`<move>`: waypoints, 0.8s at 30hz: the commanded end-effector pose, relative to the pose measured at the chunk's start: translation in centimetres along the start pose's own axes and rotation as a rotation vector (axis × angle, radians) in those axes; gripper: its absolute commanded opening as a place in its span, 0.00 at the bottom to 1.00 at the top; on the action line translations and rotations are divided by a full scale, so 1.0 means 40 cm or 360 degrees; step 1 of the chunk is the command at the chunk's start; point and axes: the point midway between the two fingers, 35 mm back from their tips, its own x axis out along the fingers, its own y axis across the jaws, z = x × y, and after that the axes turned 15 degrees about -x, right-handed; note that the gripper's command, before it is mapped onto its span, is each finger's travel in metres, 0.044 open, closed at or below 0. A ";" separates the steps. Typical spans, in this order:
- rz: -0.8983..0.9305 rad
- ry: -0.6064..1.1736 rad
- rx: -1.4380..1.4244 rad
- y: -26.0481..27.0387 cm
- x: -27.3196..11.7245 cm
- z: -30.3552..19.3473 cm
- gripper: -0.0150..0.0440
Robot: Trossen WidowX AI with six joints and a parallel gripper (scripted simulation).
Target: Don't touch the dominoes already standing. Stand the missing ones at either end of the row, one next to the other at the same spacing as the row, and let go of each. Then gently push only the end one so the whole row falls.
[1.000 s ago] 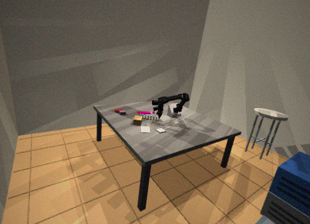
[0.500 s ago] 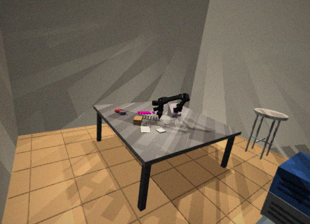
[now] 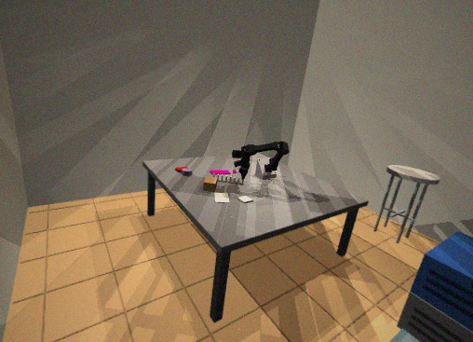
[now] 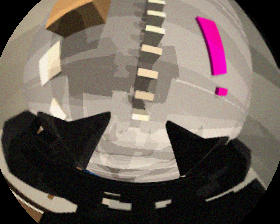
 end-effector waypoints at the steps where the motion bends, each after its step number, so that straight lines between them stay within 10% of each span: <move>1: -0.0001 -0.0041 0.0001 -0.005 -0.138 0.016 1.00; 12: 0.0010 -0.0045 0.0006 -0.009 -0.267 -0.005 1.00; 24: -0.0005 -0.0021 -0.1759 0.013 -0.155 -0.063 0.47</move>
